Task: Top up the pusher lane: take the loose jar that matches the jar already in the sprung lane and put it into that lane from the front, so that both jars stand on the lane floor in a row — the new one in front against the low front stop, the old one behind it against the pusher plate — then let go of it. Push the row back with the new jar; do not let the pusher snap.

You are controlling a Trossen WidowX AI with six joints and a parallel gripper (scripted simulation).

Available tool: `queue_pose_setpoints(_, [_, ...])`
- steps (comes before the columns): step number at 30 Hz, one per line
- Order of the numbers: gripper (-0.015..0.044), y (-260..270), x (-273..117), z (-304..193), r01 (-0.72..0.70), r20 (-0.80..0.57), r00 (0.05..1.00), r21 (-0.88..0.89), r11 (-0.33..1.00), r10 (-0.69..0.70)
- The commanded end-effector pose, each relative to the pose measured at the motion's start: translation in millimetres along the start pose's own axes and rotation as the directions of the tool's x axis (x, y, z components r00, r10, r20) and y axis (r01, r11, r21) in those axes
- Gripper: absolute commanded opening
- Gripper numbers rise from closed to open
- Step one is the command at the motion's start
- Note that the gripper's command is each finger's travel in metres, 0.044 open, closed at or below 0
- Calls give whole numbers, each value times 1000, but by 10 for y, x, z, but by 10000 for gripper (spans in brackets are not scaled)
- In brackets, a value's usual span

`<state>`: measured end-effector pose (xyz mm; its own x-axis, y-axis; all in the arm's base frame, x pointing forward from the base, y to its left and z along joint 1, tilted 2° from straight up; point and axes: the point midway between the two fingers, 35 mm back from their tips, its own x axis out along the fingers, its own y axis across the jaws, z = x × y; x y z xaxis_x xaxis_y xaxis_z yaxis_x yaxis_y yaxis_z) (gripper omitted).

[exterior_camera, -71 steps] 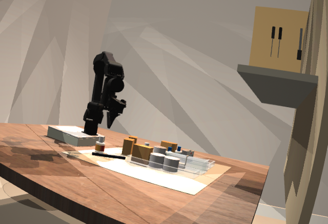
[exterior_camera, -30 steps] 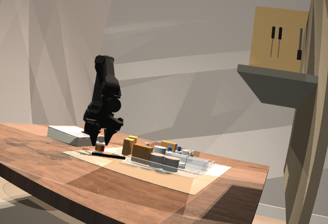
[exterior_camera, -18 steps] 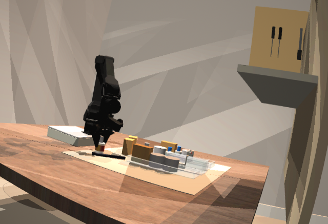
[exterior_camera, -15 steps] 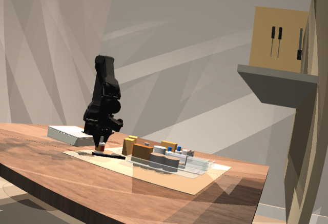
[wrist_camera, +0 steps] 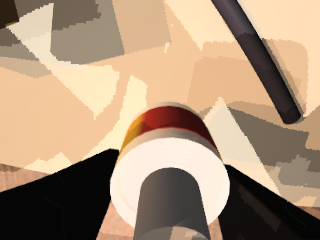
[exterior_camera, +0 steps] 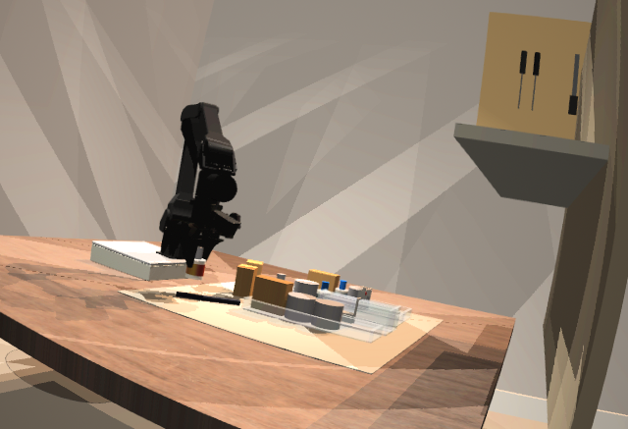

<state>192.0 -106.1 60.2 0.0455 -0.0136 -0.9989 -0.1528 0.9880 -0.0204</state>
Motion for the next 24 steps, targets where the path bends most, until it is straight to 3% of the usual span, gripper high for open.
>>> queue_pose_setpoints(1, [0,-8,-222,39,3,9,1000,4,1000,-3])
queue_pose_setpoints(11, [0,31,-715,37,2,9,1000,4,1000,-3])
queue_pose_setpoints(24, [0,220,-608,330,-3,5,1000,-15,1000,3])
